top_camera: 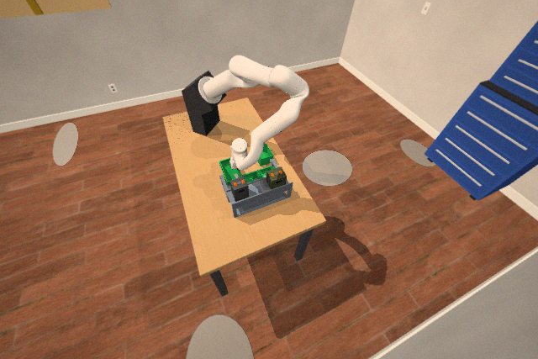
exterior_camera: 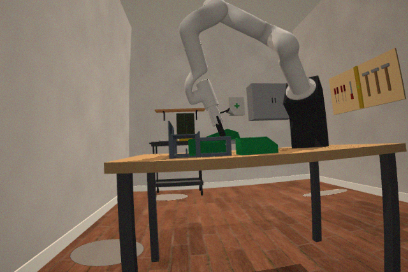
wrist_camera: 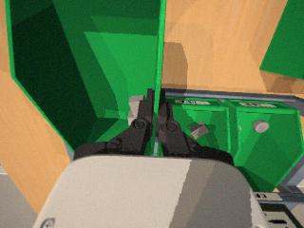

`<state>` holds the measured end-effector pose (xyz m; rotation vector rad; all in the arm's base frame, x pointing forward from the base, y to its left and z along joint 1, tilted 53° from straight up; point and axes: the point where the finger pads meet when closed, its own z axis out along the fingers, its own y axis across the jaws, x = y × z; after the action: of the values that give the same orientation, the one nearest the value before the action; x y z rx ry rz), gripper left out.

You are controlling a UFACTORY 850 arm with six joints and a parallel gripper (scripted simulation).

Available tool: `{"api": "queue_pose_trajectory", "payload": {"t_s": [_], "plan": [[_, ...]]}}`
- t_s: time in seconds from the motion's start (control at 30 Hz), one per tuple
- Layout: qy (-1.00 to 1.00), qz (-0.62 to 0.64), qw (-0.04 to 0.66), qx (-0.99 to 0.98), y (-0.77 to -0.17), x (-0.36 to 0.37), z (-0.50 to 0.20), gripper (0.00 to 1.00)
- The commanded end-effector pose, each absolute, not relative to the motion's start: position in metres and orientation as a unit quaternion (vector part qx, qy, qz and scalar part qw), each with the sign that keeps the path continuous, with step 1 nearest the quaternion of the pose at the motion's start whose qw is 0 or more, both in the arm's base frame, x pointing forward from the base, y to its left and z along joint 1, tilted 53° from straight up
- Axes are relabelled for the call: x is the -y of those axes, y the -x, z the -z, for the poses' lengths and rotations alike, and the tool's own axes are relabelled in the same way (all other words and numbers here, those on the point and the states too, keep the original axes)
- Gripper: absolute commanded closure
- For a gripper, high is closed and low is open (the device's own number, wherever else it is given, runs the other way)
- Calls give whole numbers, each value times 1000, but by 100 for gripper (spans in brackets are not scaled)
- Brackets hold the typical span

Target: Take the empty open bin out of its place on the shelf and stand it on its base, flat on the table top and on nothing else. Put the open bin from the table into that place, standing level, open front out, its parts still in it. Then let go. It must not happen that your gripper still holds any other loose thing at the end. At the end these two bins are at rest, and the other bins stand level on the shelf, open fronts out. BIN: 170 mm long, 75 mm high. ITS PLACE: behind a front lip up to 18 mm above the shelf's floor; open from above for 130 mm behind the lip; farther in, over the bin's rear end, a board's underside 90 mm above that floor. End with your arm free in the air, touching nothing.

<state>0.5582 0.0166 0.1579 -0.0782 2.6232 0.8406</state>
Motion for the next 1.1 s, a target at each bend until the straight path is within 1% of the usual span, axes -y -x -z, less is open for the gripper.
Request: {"api": "queue_pose_trajectory", "payload": {"t_s": [0.0, 1.07], "plan": [[28, -299, 192, -934, -561, -15, -160, 100], [28, -299, 192, -934, -575, -11, -171, 100]]}}
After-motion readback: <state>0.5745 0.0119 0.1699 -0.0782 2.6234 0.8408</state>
